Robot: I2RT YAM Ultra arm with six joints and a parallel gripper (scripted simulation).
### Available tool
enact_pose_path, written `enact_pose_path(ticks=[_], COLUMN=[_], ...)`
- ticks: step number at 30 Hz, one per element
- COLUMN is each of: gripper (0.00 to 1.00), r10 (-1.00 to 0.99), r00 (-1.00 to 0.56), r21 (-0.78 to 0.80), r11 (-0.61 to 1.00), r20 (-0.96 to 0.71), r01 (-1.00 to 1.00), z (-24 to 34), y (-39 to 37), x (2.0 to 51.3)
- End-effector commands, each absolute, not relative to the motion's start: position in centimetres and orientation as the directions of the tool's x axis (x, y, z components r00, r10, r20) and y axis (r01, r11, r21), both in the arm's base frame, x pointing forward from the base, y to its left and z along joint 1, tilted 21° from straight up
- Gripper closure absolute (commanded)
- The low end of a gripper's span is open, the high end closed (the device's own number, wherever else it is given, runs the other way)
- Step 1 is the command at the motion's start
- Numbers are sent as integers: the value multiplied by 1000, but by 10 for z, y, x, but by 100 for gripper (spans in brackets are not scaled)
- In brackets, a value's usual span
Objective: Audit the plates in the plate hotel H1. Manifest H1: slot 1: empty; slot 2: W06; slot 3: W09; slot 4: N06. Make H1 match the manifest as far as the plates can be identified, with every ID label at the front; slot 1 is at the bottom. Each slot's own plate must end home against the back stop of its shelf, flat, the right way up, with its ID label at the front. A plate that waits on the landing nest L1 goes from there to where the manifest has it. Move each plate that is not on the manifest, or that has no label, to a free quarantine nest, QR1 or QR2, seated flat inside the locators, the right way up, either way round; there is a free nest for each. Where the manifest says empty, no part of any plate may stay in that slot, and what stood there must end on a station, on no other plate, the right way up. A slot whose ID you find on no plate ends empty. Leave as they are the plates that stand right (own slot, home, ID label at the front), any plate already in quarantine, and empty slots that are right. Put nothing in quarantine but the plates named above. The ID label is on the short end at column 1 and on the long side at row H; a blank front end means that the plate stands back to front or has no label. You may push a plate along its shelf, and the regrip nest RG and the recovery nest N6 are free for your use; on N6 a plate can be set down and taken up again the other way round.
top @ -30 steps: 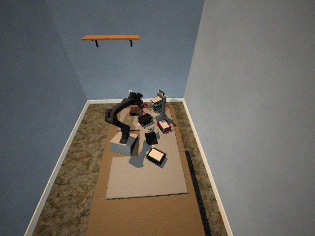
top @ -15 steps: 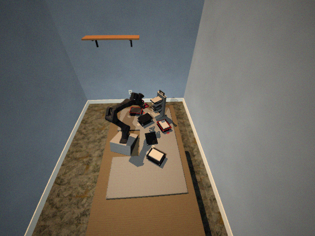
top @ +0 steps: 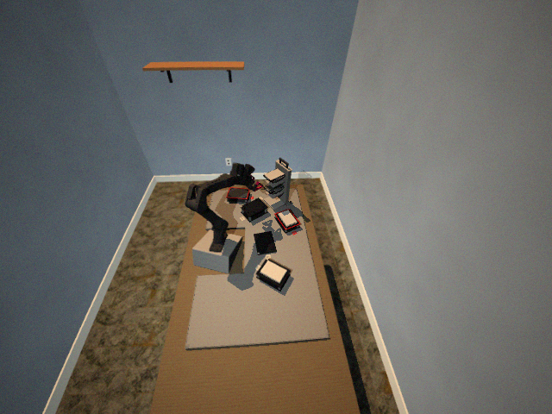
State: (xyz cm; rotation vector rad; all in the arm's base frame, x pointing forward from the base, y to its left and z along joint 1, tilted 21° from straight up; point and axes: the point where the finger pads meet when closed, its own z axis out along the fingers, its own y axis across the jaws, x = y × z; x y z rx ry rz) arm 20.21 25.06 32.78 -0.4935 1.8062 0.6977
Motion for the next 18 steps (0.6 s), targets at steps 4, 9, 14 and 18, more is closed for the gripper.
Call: enact_pose_path(ticks=[4, 9, 14, 18], gripper=[0, 0, 0, 0], r10=[4, 4, 20, 20], r00=[-322, -322, -316, -316], r21=[218, 218, 227, 227], r11=[744, 744, 738, 738], r20=[-947, -947, -949, -949], r01=[-632, -632, -636, -636], z=[323, 320, 328, 328], y=[259, 264, 262, 262], x=[213, 218, 214, 214])
